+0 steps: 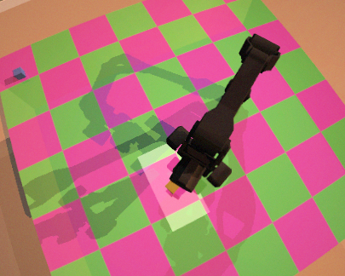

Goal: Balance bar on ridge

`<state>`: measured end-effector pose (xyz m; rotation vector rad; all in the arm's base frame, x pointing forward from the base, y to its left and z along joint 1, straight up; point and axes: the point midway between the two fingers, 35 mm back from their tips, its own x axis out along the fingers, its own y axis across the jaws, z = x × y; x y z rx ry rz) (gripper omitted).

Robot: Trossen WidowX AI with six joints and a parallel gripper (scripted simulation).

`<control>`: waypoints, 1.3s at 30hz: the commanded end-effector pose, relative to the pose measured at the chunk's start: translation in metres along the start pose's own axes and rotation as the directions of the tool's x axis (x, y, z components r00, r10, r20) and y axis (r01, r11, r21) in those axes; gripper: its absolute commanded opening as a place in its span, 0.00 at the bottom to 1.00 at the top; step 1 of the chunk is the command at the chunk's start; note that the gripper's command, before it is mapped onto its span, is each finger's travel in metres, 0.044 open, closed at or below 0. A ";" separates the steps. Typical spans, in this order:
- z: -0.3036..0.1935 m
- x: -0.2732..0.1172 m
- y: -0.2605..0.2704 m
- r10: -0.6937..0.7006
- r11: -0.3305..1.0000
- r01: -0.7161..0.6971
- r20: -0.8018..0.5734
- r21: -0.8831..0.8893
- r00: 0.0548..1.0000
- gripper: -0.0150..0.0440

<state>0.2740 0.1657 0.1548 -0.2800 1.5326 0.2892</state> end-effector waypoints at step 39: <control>-0.003 0.040 0.009 0.004 0.996 -0.005 0.010 0.087 1.000 0.25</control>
